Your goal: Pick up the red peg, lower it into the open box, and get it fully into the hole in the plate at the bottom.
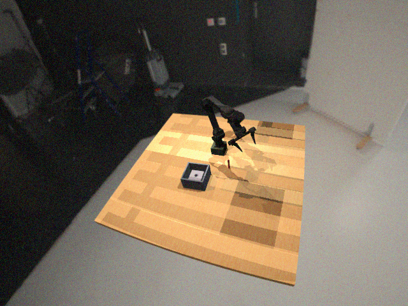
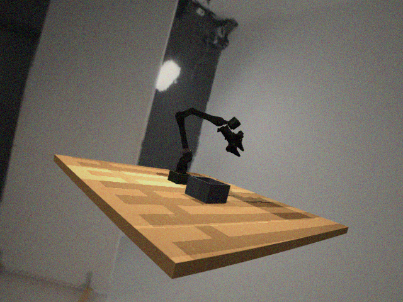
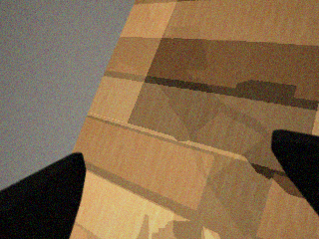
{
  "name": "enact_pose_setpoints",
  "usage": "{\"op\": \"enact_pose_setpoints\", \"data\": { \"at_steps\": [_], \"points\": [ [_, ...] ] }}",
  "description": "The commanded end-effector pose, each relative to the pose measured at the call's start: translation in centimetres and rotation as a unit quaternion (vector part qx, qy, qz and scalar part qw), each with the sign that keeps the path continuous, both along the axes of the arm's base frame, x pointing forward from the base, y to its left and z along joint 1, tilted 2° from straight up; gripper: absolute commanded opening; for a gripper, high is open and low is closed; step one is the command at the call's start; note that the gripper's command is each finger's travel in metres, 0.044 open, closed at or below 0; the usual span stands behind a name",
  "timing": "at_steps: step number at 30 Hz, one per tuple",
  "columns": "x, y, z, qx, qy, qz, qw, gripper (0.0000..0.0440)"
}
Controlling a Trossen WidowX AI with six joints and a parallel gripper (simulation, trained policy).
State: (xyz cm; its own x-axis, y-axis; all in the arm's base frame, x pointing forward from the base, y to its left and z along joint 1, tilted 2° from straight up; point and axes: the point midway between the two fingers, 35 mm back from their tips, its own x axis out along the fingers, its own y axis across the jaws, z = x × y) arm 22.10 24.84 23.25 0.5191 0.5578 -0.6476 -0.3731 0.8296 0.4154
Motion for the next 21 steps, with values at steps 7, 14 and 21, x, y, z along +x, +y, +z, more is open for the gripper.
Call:
{"op": "enact_pose_setpoints", "data": {
  "at_steps": [7, 14, 21],
  "points": [
    [0.9, -4.4, -3.8, -0.038, 0.097, -0.115, 0.988, 0.0440],
    [0.4, -7.6, -7.1, -0.072, 0.172, -0.201, 0.962, 0.0440],
    [-0.9, -10.4, -10.2, -0.109, 0.243, -0.283, 0.921, 0.0440]
  ]
}}
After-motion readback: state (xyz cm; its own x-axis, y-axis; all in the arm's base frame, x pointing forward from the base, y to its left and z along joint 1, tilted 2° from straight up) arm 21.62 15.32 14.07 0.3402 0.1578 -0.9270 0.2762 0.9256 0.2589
